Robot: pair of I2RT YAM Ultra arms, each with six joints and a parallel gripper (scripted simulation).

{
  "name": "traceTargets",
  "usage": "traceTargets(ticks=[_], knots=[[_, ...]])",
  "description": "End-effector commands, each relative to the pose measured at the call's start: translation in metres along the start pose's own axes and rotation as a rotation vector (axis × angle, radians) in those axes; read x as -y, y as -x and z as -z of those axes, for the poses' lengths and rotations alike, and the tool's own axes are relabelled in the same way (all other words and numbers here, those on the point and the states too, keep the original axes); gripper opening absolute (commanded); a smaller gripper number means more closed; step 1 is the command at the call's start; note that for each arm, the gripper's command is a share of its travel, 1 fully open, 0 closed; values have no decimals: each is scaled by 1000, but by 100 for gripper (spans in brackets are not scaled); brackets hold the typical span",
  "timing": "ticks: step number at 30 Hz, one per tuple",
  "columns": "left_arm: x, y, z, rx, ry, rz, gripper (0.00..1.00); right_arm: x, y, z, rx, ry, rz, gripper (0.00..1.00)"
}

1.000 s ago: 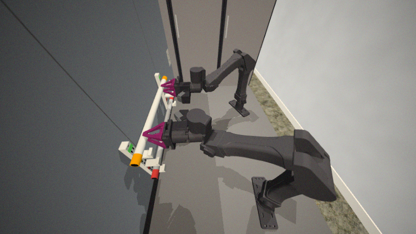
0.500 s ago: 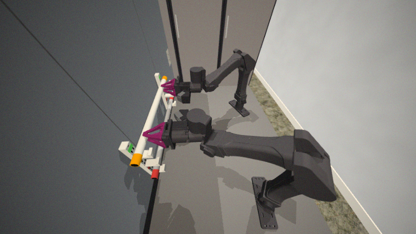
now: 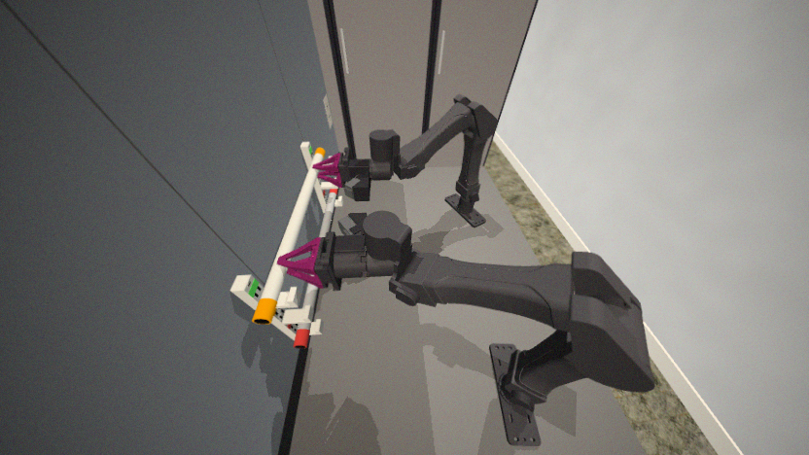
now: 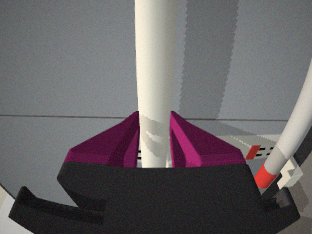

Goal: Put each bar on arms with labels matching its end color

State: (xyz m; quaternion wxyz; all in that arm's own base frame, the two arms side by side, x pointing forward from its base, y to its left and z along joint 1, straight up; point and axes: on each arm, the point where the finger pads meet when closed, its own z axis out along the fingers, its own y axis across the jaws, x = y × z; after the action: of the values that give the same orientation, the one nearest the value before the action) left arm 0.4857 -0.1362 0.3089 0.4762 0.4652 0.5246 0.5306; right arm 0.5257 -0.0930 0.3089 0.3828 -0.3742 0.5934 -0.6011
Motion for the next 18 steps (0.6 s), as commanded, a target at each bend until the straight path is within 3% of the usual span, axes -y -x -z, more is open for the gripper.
traceTargets(ticks=[1, 18], knots=[[0, -2, -2, -2, -16, -6, 0, 0, -4, -3, -6, 14, 4, 0], [0, -2, 0, -2, -16, -6, 0, 0, -4, -1, -6, 14, 4, 0]])
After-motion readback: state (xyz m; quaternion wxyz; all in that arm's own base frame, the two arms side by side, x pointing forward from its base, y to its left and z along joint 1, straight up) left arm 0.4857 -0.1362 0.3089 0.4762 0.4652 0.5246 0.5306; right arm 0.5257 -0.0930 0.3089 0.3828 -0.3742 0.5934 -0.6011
